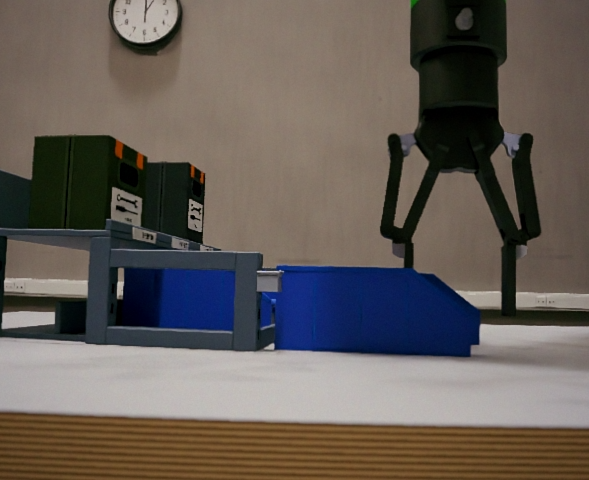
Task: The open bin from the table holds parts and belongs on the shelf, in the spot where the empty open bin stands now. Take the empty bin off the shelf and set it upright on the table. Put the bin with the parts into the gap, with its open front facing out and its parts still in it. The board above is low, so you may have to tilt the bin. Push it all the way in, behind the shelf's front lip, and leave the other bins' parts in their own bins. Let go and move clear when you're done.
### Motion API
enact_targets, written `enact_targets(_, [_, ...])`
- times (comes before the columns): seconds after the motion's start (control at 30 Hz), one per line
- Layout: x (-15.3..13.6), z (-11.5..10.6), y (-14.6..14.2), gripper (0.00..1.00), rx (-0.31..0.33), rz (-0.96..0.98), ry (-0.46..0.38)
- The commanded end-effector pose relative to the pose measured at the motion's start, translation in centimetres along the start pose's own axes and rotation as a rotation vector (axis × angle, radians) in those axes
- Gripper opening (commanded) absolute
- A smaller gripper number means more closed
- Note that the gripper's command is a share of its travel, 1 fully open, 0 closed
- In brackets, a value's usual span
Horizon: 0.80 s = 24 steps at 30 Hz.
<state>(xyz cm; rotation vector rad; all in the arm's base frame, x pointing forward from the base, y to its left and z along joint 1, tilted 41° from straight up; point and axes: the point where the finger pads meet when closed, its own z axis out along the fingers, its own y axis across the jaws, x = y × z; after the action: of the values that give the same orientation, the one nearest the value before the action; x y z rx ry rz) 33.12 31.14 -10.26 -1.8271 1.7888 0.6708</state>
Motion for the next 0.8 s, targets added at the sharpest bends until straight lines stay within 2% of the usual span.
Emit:
enact_targets(0.0, [0.0,-0.2,-0.1,0.62,0.001,0.000,0.000])
enact_targets(0.23, [0.0,-0.9,-0.1,0.62,0.001,0.000,0.000])
enact_targets(0.77, [0.0,-3.9,-0.1,0.62,0.001,0.000,0.000])
